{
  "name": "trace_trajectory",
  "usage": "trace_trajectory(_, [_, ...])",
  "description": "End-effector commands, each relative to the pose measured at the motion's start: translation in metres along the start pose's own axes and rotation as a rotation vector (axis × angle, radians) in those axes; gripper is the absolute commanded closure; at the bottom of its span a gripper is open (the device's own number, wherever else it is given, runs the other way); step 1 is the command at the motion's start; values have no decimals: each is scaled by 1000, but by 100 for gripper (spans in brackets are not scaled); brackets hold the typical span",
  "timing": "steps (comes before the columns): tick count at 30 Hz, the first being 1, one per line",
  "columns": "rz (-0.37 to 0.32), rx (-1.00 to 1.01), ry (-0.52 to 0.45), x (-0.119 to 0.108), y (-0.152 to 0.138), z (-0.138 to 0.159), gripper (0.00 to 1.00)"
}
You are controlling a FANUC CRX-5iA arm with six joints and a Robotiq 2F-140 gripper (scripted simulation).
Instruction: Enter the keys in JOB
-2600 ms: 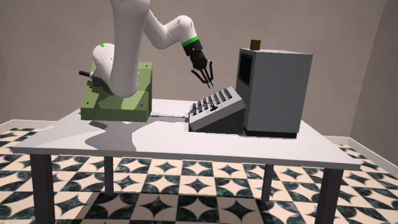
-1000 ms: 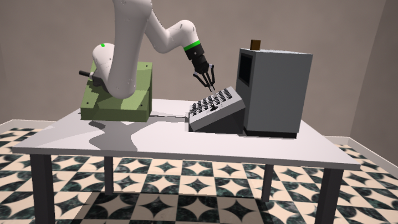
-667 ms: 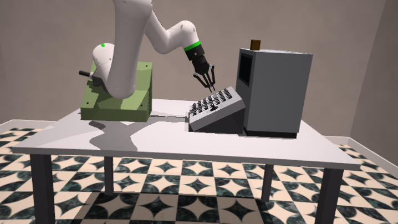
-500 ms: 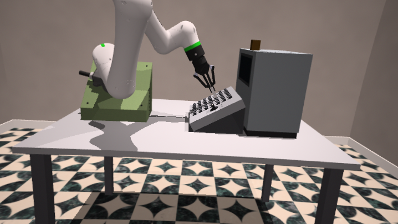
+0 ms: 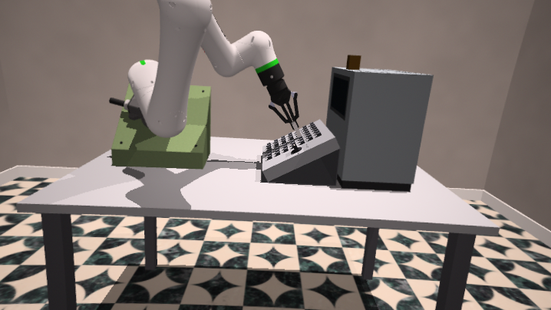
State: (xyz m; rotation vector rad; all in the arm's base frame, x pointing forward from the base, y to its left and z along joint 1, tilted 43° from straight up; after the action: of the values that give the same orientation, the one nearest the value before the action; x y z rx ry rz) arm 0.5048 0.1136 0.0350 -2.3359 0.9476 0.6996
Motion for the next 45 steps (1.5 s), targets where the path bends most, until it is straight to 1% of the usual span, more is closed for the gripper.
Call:
trace_trajectory(1, [0,0,0,1,0,0,100])
trace_trajectory(36, [0,0,0,2,0,0,100])
trace_trajectory(45, [0,0,0,-6,0,0,100])
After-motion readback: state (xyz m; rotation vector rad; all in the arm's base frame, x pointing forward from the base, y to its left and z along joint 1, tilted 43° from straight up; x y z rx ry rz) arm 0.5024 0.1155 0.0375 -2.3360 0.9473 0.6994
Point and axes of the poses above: the point where the finger pads meet when closed, its own x axis out along the fingers, its own y axis across the jaws, z = x × y, the point moved 4 cm from there along -x, back along the fingers, and after that the axes turned 8 degrees about -x, right-handed, at the moved point
